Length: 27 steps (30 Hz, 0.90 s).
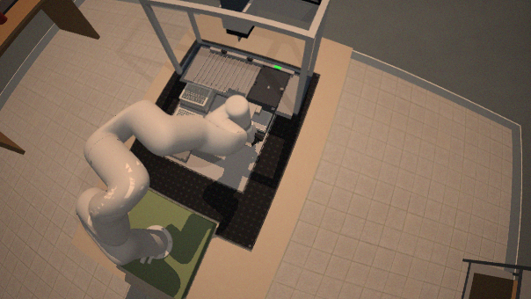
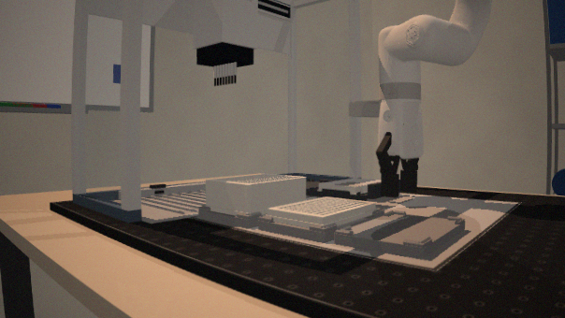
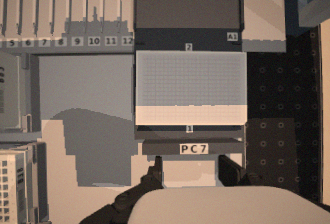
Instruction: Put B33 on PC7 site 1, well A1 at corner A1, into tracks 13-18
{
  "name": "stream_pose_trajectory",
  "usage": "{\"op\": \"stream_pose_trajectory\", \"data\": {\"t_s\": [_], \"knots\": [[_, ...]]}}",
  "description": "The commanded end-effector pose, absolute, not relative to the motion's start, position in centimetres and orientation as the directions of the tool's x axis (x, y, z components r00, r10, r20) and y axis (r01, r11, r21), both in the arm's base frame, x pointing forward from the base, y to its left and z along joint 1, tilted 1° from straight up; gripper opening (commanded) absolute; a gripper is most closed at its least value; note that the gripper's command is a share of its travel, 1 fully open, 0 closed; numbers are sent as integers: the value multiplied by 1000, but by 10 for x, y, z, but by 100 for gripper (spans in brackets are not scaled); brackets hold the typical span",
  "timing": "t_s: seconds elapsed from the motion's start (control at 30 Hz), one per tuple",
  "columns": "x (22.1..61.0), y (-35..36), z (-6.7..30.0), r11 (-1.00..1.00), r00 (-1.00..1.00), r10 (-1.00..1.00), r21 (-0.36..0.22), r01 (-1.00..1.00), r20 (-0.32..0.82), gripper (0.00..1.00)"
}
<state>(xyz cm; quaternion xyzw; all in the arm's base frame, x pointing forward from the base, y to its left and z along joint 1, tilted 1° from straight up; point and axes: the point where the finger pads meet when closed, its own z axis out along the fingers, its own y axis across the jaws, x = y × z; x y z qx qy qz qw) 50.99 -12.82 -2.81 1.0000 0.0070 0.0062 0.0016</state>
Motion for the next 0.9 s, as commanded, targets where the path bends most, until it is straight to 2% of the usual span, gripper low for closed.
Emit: {"op": "stream_pose_trajectory", "data": {"t_s": [0.0, 0.87], "knots": [[511, -129, -27, -1000, 1000, 14, 4, 14, 15, 81], [510, -128, 5, -1000, 1000, 14, 4, 14, 15, 81]]}}
